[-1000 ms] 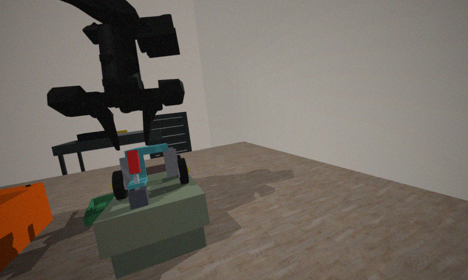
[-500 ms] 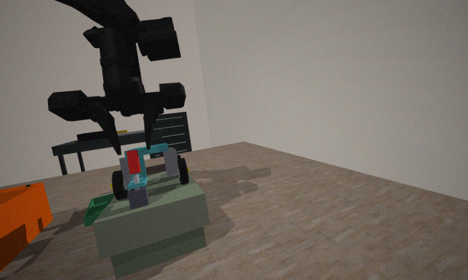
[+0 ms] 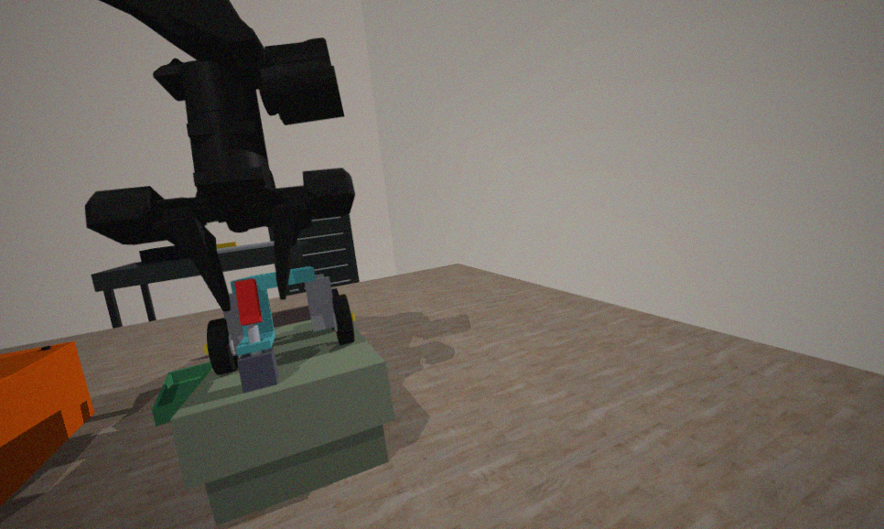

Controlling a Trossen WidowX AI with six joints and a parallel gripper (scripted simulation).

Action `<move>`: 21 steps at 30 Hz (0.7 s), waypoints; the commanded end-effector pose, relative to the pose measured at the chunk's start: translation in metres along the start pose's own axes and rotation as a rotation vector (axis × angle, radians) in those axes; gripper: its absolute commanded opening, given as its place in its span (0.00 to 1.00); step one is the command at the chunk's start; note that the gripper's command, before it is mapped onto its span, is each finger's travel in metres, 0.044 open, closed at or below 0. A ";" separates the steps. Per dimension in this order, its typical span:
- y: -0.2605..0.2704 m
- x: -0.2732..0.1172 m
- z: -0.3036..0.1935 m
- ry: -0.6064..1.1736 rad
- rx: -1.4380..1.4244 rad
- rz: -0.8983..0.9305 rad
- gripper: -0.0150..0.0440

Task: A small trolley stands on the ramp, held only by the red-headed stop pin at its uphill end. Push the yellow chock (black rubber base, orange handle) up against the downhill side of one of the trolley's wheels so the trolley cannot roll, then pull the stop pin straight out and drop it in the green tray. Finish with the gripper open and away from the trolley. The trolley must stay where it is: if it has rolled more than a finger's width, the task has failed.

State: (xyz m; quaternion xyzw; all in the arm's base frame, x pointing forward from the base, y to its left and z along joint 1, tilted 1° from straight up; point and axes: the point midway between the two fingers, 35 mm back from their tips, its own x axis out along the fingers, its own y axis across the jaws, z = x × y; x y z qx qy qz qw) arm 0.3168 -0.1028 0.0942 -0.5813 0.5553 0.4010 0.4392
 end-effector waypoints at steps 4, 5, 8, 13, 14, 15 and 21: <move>0.003 0.013 0.002 -0.002 -0.008 0.016 0.58; 0.003 0.014 0.002 -0.002 -0.008 0.016 0.58; 0.004 0.018 0.003 -0.002 -0.008 0.016 0.58; 0.005 0.019 0.003 -0.002 -0.008 0.016 0.58; 0.005 0.019 0.003 -0.002 -0.008 0.016 0.58; 0.005 0.019 0.003 -0.002 -0.008 0.016 0.58; 0.003 0.016 0.002 0.000 -0.002 0.008 0.38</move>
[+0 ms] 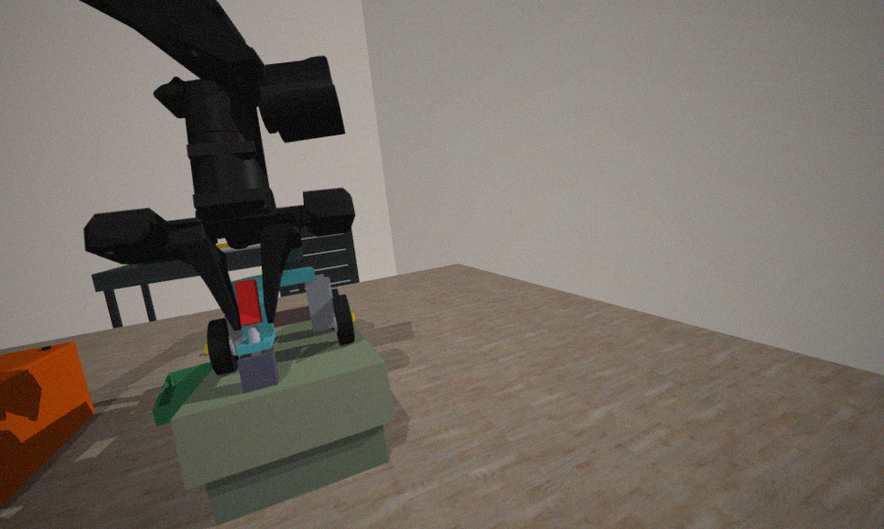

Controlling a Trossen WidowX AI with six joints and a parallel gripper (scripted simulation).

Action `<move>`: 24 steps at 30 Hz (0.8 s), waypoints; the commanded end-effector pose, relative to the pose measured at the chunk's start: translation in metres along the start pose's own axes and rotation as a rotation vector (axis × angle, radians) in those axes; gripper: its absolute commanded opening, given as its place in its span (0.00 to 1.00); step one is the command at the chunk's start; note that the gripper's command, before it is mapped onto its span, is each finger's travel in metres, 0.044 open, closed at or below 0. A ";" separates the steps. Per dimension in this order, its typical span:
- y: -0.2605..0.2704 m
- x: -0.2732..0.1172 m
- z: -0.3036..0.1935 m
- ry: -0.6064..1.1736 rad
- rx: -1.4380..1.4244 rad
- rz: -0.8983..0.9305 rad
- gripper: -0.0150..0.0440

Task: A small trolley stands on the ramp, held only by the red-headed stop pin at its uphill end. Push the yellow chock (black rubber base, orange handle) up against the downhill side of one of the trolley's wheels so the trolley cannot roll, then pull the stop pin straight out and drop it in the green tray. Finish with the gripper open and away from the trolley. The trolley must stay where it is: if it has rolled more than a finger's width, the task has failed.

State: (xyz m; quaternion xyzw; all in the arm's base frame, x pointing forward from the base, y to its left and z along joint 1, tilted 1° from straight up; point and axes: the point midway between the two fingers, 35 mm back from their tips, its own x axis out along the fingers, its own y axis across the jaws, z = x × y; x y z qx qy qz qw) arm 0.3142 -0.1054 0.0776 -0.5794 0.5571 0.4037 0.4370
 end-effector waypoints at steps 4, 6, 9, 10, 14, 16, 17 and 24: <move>0.000 0.000 0.000 0.000 0.000 -0.001 0.33; 0.000 0.000 0.000 0.000 0.000 -0.001 0.31; 0.000 -0.001 0.000 0.000 0.000 0.000 0.25; 0.000 -0.001 0.000 0.000 -0.001 0.001 0.25; 0.000 -0.004 -0.001 -0.001 -0.003 0.004 0.25; 0.000 -0.006 -0.001 -0.001 -0.005 0.006 0.25; 0.001 -0.007 -0.001 -0.002 -0.005 0.007 0.25; 0.002 -0.012 -0.002 -0.002 -0.006 0.008 0.25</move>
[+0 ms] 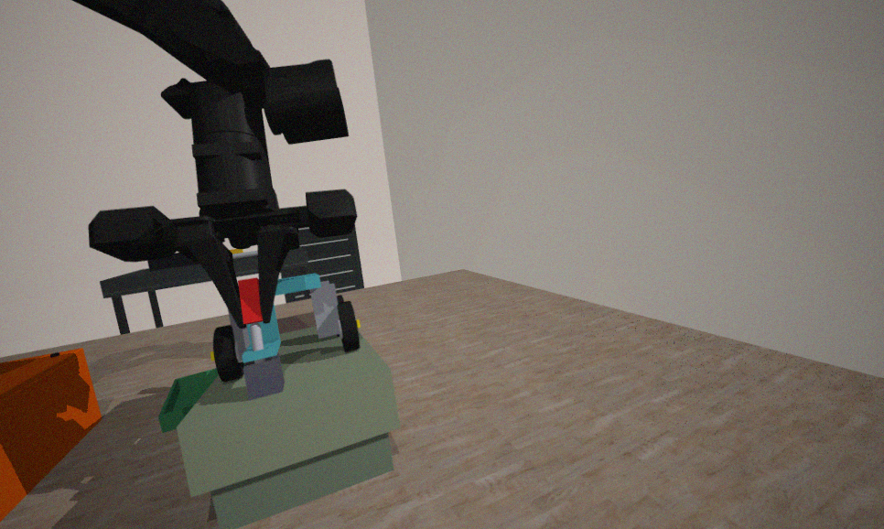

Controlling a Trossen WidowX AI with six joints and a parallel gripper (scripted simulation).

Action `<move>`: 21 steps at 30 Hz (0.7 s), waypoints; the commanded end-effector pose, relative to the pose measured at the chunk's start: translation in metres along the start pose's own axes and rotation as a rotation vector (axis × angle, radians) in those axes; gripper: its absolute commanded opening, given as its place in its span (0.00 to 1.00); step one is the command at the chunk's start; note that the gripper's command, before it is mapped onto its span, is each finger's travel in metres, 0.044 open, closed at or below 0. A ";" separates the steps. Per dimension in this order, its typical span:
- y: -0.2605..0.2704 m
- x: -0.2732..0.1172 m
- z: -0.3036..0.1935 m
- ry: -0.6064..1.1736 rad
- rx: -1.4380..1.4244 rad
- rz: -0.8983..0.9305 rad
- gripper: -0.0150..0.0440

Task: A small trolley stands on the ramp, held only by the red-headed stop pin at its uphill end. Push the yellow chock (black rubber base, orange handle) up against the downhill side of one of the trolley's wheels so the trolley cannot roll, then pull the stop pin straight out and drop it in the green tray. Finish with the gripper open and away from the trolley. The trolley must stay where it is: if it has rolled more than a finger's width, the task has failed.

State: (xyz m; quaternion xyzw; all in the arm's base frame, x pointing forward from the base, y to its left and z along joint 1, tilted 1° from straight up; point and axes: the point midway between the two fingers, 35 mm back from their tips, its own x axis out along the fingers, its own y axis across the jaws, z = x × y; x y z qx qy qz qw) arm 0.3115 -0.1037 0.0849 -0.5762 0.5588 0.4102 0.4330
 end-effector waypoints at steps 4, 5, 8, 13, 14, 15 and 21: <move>0.000 -0.007 -0.001 0.002 0.002 -0.007 0.25; 0.000 -0.008 -0.001 0.002 0.002 -0.007 0.25; 0.000 -0.010 -0.001 0.002 0.002 -0.007 0.25; 0.000 -0.013 -0.002 0.002 0.002 -0.007 0.25; 0.000 -0.014 -0.002 0.002 0.002 -0.007 0.25; 0.000 -0.015 -0.002 0.002 0.002 -0.007 0.25; 0.000 -0.019 -0.002 0.002 0.002 -0.007 0.25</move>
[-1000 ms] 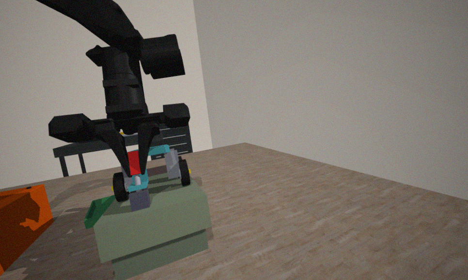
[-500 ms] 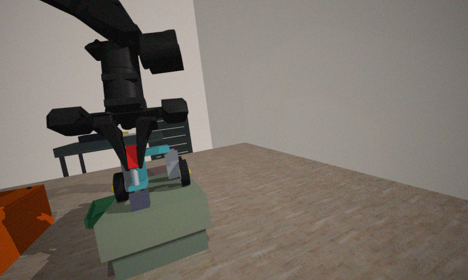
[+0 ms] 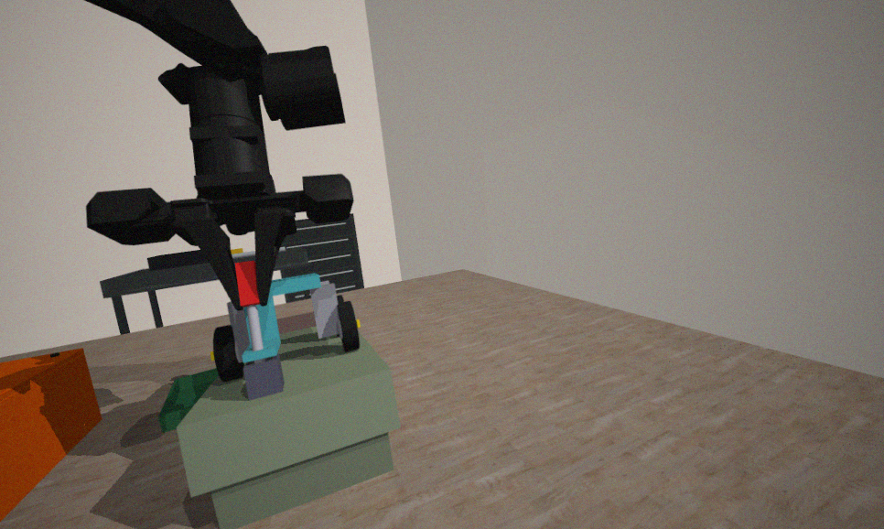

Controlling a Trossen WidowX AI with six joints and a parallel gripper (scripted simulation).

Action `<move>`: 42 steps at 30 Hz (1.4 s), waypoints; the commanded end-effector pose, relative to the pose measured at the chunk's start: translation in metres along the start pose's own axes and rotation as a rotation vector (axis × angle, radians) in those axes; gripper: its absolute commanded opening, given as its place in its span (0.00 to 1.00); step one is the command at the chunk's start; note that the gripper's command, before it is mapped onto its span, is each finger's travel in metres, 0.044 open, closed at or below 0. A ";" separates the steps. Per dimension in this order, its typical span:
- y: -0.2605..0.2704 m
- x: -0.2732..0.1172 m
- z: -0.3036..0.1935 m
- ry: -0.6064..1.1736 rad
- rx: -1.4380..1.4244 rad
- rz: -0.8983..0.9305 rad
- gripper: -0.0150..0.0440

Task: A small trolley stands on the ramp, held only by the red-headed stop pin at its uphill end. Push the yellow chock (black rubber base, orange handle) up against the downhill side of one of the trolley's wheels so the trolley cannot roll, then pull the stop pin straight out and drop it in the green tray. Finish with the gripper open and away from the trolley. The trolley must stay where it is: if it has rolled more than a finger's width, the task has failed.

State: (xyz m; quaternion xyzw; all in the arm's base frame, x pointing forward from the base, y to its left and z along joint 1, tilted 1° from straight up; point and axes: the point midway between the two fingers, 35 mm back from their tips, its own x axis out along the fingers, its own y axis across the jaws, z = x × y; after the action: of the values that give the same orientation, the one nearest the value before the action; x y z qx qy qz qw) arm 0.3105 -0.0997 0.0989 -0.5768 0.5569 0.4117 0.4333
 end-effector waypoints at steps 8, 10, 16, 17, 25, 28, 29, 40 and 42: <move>0.000 -0.010 -0.002 0.005 0.005 -0.005 0.25; -0.001 -0.011 -0.002 0.005 0.005 -0.005 0.25; -0.001 -0.015 -0.003 0.005 0.005 -0.005 0.25; -0.001 -0.016 -0.003 0.005 0.005 -0.005 0.25; -0.002 -0.021 -0.006 0.005 0.005 -0.005 0.25; -0.002 -0.022 -0.007 0.005 0.005 -0.005 0.25; -0.002 -0.021 -0.009 0.006 0.005 -0.005 0.25; -0.001 -0.018 -0.032 0.008 0.005 -0.005 0.25; -0.002 -0.018 -0.036 0.008 0.005 -0.005 0.25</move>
State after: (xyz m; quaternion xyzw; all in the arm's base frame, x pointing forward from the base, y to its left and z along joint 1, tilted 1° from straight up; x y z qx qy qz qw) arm 0.3096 -0.1239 0.1258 -0.5781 0.5595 0.4056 0.4340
